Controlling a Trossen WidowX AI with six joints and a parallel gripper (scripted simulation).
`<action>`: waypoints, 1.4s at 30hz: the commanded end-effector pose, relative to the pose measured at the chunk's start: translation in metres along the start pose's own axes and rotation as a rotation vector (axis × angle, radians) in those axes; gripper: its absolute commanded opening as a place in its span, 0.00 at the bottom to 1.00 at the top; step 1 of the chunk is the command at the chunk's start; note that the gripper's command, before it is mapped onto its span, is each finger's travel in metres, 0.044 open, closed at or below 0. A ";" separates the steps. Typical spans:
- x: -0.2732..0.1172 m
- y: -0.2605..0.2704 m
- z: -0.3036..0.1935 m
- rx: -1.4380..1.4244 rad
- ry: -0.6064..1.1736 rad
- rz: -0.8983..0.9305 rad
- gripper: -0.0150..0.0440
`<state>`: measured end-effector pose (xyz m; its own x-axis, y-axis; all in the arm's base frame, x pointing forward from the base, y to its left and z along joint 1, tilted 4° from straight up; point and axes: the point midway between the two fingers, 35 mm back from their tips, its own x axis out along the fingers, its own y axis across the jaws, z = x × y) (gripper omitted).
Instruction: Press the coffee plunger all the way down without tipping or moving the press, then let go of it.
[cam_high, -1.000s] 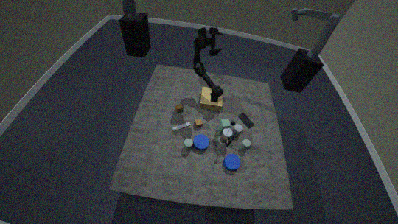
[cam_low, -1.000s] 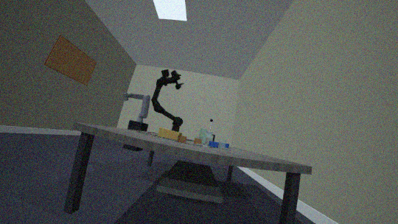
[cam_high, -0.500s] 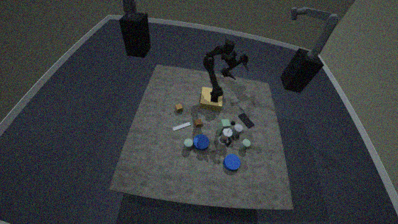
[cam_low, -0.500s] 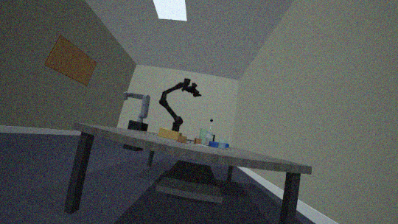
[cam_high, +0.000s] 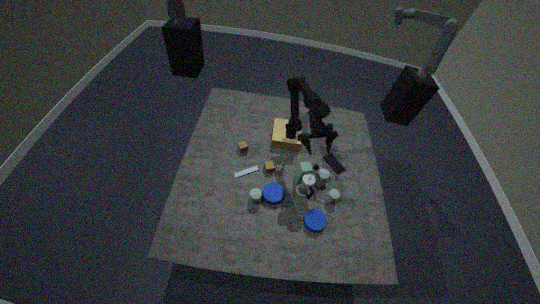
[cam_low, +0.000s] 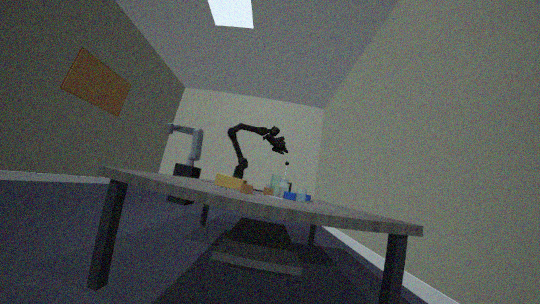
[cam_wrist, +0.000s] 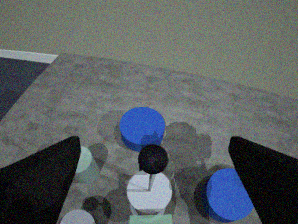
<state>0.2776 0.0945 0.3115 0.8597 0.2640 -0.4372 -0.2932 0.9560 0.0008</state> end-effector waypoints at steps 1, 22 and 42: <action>0.005 -0.002 -0.006 -0.021 -0.007 -0.010 1.00; 0.043 -0.003 -0.051 -0.021 -0.008 -0.010 1.00; 0.068 -0.003 -0.051 -0.021 -0.010 -0.010 0.87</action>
<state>0.3149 0.1016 0.2374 0.8692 0.2506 -0.4263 -0.2869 0.9577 -0.0220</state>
